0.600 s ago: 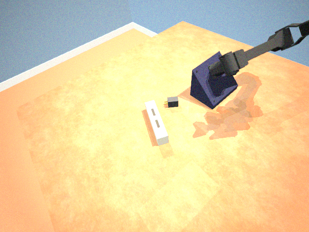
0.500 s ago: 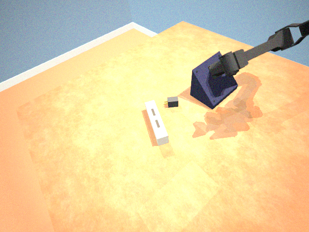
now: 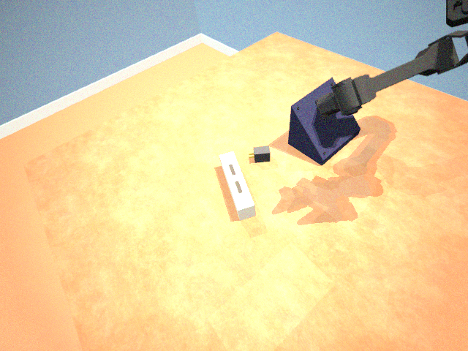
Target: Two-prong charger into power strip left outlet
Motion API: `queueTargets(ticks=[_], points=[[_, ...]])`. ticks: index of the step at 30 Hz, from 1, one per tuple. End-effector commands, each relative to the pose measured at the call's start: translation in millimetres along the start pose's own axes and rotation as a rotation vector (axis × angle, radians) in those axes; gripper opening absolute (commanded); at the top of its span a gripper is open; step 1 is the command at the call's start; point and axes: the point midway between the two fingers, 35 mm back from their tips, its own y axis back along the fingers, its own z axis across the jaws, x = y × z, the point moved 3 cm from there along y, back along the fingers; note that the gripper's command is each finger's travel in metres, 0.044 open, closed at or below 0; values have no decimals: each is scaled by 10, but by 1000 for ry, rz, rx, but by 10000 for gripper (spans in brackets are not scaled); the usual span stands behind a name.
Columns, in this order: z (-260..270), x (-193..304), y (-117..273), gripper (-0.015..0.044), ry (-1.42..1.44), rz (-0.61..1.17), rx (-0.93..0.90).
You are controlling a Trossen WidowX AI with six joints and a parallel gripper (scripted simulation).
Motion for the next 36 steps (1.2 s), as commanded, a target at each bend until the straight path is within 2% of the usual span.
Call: queueTargets(ticks=[1,13,36], points=[[-212,136,-167,440,78,46,80],[-767,359,-416,440,142,116,269],[-1852,714,-644,440,444,391,614]])
